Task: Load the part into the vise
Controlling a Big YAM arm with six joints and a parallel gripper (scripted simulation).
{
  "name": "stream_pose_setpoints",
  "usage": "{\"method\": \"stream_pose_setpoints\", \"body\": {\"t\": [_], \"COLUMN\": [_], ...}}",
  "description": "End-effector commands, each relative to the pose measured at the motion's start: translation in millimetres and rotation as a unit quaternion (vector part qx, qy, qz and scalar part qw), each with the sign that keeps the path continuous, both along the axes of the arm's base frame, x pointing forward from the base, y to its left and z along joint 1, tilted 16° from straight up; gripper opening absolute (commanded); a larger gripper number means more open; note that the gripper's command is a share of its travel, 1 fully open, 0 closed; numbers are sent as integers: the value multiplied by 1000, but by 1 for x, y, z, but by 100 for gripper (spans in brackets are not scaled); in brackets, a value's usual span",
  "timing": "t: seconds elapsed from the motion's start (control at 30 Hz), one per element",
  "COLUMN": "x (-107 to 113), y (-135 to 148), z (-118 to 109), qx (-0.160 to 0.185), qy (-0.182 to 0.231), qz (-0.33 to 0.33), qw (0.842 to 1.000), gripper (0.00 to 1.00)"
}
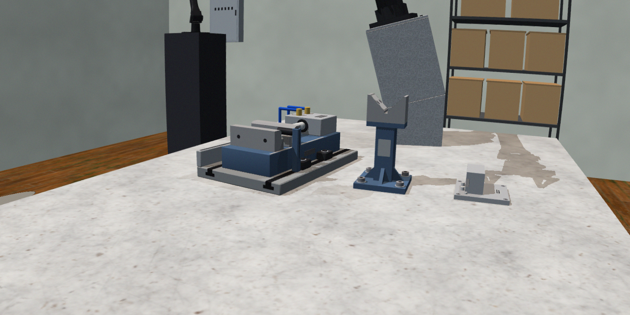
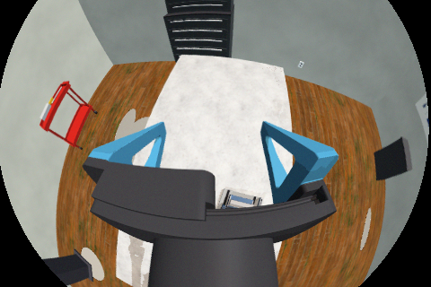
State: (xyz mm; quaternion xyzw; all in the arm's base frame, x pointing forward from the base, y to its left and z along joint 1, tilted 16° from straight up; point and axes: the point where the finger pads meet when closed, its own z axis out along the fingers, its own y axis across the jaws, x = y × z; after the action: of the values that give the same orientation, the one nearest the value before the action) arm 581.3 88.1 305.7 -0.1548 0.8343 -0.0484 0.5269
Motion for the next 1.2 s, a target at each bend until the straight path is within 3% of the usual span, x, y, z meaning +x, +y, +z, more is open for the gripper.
{"method": "stream_pose_setpoints", "body": {"t": [0.0,0.1,0.17,0.23,0.33,0.37,0.4,0.43,0.53,0.63,0.67,0.77,0.87,0.93,1.07,1.17], "x": [16,14,14,5,-5,-5,-13,-15,-33,-48,-58,-59,-92,-101,-132,-147], "y": [37,59,59,84,101,101,111,112,128,137,143,143,155,157,162,163], "z": [-24,-71,-71,-125,-165,-166,-189,-194,-238,-266,-283,-286,-335,-348,-385,-400], "qx": [-75,-120,-120,-174,-214,-215,-238,-243,-288,-317,-335,-338,-388,-402,-440,-456], "qy": [40,89,89,145,185,185,209,213,256,283,300,302,348,359,393,407], "qz": [53,87,87,131,166,167,189,193,236,266,285,287,344,359,406,426], "qw": [995,985,985,965,945,944,929,927,892,866,846,844,781,762,698,667], "gripper": [100,100,100,100,100,100,100,100,100,100,100,100,100,100,100,100]}}
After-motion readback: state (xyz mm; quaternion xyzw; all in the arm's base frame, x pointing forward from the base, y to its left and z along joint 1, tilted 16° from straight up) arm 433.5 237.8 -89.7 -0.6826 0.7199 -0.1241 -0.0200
